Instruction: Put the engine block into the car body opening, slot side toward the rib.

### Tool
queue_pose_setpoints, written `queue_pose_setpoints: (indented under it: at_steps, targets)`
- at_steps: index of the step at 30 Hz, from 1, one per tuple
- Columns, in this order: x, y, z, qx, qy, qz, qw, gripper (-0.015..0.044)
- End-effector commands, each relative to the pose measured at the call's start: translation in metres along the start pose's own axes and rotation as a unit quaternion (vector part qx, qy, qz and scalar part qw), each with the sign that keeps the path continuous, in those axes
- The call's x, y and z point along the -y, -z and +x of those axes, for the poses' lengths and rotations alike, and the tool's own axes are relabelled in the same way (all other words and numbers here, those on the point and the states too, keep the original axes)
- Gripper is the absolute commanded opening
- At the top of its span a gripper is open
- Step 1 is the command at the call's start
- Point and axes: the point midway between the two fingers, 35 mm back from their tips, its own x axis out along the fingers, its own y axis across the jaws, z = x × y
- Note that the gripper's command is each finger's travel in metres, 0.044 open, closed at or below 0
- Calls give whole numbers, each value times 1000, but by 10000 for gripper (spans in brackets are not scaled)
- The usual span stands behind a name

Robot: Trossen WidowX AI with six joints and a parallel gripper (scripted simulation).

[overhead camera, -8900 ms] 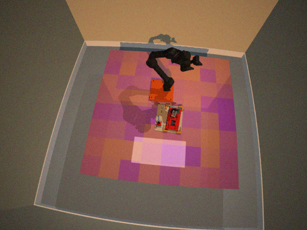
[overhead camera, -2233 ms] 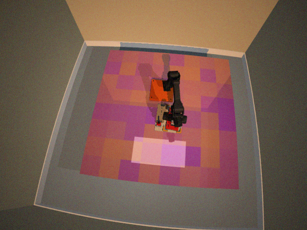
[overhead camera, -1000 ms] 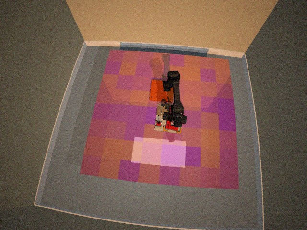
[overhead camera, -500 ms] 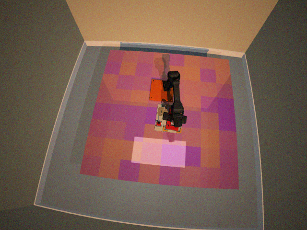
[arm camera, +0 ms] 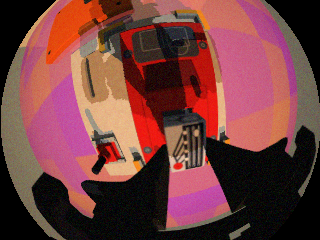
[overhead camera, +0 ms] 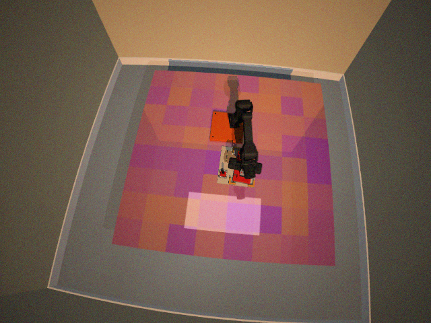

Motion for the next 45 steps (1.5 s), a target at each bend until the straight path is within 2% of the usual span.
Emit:
queue_pose_setpoints:
  at_steps: [1, 45]
  targets:
    - [0, -1, 2, 1, 0, -1, 1000, 159]
    - [0, -1, 11, 1, 0, 0, 1000, 159]
